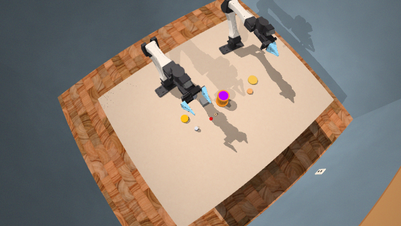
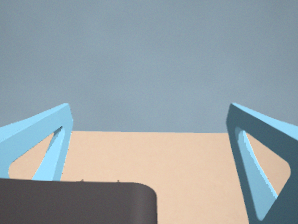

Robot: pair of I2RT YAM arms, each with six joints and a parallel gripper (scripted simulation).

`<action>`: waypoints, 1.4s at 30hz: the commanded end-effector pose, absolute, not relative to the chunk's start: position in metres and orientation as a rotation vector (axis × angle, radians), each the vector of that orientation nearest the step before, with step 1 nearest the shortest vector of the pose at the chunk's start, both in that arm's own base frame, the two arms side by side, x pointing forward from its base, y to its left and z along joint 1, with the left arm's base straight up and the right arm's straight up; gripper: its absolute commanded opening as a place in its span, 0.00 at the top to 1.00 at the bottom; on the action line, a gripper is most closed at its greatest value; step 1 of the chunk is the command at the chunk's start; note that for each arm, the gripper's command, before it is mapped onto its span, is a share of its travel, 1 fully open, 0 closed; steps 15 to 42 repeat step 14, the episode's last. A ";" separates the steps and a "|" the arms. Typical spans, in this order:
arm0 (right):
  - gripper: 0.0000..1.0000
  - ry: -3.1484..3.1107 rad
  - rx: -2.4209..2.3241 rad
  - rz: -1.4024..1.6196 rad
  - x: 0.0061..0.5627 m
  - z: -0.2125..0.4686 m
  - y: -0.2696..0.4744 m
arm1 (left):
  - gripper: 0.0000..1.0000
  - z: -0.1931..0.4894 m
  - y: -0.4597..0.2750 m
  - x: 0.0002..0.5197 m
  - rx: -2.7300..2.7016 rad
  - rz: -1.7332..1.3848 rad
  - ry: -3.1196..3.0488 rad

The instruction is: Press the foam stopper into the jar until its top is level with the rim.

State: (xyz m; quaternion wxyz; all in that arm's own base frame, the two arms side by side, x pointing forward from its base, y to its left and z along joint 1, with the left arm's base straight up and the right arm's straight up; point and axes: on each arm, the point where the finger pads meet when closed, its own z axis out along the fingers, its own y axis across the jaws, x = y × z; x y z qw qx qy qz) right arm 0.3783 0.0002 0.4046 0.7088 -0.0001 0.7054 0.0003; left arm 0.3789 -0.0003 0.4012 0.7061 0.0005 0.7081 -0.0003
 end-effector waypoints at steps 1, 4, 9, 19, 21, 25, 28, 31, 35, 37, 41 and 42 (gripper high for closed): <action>0.02 1.621 0.007 -0.021 0.383 0.383 -0.005 | 1.00 0.411 0.004 0.379 -0.013 0.007 1.562; 0.02 1.617 0.008 -0.022 0.383 0.386 -0.006 | 1.00 0.413 0.005 0.379 -0.016 0.010 1.557; 0.02 1.588 0.010 -0.025 0.383 0.395 -0.007 | 1.00 0.397 0.007 0.381 -0.020 0.014 1.589; 0.02 1.582 0.011 -0.025 0.384 0.396 -0.007 | 1.00 0.396 0.002 0.381 -0.007 0.002 1.591; 0.02 1.582 0.011 -0.025 0.384 0.396 -0.007 | 1.00 0.396 0.002 0.381 -0.007 0.002 1.591; 0.02 1.582 0.011 -0.025 0.384 0.396 -0.007 | 1.00 0.396 0.002 0.381 -0.007 0.002 1.591; 0.02 1.582 0.011 -0.025 0.384 0.396 -0.007 | 1.00 0.396 0.002 0.381 -0.007 0.002 1.591; 0.02 1.582 0.011 -0.025 0.384 0.396 -0.007 | 1.00 0.396 0.002 0.381 -0.007 0.002 1.591; 0.02 1.582 0.011 -0.025 0.384 0.396 -0.007 | 1.00 0.396 0.002 0.381 -0.007 0.002 1.591; 0.02 1.582 0.011 -0.025 0.384 0.396 -0.007 | 1.00 0.396 0.002 0.381 -0.007 0.002 1.591; 0.02 1.582 0.011 -0.025 0.384 0.396 -0.007 | 1.00 0.396 0.002 0.381 -0.007 0.002 1.591; 0.02 1.582 0.011 -0.025 0.384 0.396 -0.007 | 1.00 0.396 0.002 0.381 -0.007 0.002 1.591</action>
